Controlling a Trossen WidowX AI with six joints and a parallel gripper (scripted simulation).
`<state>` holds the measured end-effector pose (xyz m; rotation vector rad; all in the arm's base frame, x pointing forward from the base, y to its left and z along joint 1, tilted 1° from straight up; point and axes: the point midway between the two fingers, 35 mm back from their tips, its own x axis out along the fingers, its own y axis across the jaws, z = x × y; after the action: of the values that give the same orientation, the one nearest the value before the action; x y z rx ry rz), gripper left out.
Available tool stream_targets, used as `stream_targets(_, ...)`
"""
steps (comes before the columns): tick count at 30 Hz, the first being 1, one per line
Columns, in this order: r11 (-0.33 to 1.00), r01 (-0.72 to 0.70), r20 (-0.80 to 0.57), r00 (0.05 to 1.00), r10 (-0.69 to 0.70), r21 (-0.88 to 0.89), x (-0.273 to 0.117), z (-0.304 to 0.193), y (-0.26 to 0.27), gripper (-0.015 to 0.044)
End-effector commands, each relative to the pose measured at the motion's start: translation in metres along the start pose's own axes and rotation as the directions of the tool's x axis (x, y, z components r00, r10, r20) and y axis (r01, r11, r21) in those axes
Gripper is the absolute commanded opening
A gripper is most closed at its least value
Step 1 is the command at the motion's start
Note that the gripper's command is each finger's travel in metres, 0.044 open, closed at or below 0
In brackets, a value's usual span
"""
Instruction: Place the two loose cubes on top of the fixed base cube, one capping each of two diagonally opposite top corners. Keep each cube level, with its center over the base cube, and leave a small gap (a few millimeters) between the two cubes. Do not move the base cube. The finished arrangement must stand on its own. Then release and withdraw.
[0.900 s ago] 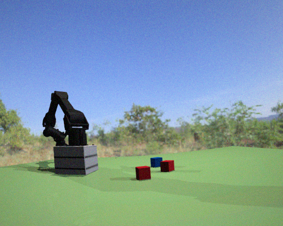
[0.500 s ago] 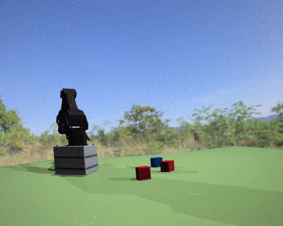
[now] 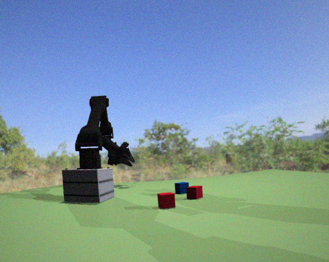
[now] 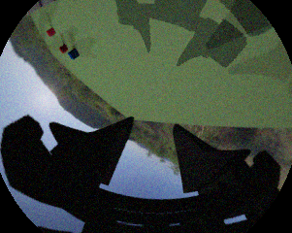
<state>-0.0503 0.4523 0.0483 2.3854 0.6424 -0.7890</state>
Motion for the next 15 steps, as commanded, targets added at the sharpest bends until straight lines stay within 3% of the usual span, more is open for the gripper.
stream_targets(1,0.988,-0.068,0.088,0.994,0.056,0.141,0.036,-0.016,0.035,0.0265)
stream_targets(15,0.777,-0.337,0.353,0.922,0.159,0.531,0.125,-0.045,0.162,0.0265)
